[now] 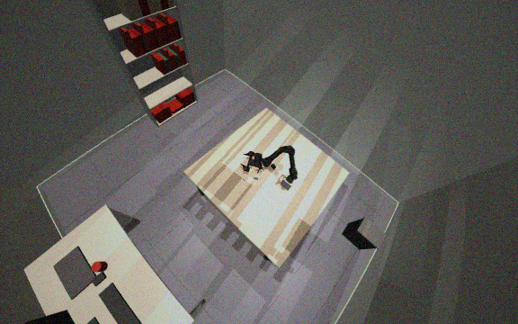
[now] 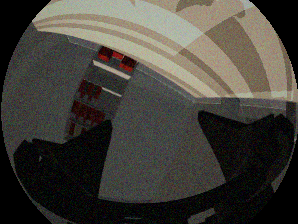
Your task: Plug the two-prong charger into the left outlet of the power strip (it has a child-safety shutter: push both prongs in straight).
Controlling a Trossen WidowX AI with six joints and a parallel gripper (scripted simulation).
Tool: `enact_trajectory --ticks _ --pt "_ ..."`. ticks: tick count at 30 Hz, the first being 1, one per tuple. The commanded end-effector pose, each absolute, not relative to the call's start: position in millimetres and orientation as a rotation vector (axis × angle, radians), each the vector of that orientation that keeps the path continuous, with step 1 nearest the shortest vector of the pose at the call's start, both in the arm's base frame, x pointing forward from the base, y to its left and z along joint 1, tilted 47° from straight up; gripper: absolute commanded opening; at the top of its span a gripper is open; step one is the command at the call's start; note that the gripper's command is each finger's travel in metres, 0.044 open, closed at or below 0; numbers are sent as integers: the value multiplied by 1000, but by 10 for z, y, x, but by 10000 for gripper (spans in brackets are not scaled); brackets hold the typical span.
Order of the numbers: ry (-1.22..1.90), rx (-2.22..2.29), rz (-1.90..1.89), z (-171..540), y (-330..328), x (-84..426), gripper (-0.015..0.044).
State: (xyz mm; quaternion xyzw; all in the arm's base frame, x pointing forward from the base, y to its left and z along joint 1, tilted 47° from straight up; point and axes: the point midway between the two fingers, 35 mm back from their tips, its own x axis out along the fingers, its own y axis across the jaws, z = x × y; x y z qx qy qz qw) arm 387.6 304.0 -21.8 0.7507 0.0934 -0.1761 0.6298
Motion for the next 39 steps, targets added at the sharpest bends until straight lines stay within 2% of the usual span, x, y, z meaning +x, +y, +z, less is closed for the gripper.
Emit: enact_trajectory --ticks 1,20,39 --pt "244 1559 -457 -252 2828 3872 440" --pt "445 856 -652 -176 1864 3736 440" --pt "781 203 -769 24 891 3248 440"
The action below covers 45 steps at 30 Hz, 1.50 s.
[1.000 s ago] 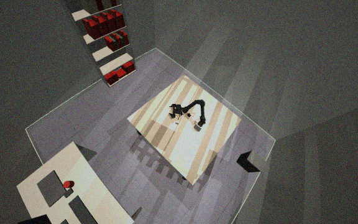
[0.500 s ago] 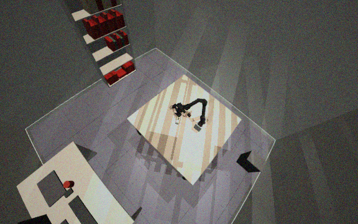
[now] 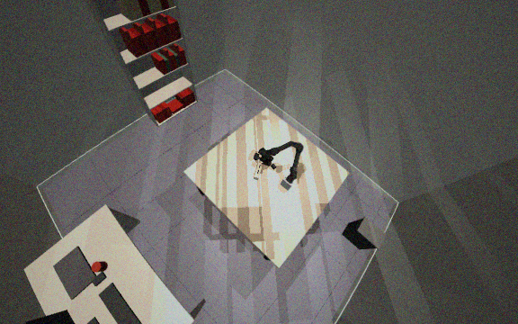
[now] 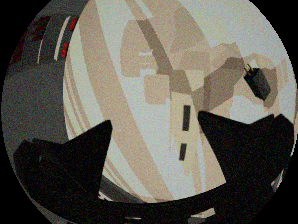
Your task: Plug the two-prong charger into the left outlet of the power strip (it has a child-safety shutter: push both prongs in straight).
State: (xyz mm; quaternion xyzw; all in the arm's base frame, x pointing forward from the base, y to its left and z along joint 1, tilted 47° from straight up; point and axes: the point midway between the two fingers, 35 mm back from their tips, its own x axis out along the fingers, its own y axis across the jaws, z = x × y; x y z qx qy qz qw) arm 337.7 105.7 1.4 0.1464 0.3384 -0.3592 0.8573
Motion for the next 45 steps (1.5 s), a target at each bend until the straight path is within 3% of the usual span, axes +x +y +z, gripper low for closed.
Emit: enact_trajectory --ticks 1,24,45 --pt "802 171 -772 38 842 3214 440" --pt "1351 -479 -734 488 -98 2346 440" --pt "1361 -489 -731 395 -237 2349 440"
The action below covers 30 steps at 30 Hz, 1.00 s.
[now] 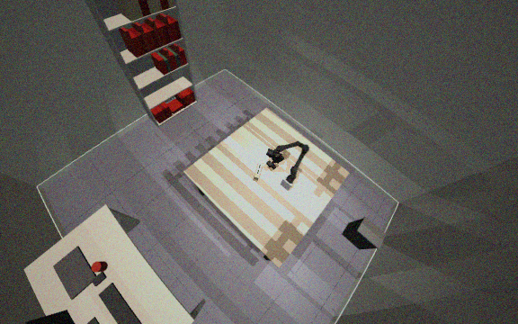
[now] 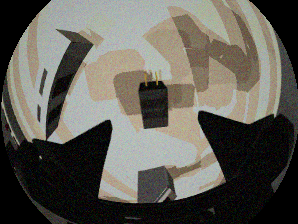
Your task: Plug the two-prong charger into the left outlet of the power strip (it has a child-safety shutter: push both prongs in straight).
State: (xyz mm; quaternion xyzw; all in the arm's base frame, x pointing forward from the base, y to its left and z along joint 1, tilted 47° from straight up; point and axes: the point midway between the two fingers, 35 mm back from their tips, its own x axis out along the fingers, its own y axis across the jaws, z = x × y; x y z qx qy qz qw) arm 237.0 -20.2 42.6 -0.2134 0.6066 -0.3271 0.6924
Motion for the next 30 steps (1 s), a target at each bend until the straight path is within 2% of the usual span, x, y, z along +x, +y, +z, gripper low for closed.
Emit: enact_trajectory --ticks 1,30 --pt "1361 -489 -731 388 -244 2351 440" --pt "1360 -491 -732 80 -575 2404 440"
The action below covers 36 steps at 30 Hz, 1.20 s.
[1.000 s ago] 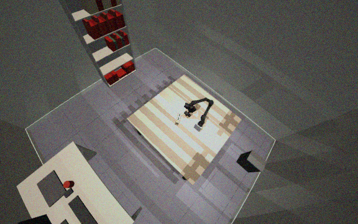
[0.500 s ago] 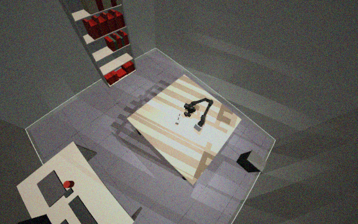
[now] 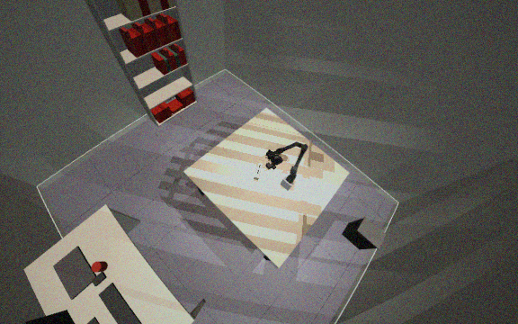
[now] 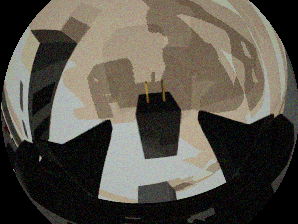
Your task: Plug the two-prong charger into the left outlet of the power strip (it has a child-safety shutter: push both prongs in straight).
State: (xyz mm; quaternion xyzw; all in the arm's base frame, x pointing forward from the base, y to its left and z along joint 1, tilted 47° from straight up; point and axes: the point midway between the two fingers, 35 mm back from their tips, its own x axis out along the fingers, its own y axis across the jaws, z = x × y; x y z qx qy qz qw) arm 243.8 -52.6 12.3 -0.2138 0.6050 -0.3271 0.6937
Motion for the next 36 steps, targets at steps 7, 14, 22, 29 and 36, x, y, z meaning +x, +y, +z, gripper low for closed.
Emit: enact_trajectory --ticks 7,14,22,29,36 --pt "1353 -479 -733 92 -563 2434 387" --pt "1353 -479 -733 92 -563 2434 204" --pt "1353 -479 -733 92 -563 2434 92" --pt "1356 -479 -730 166 -466 2422 0" --pt "1360 -483 -728 322 -276 2361 0"
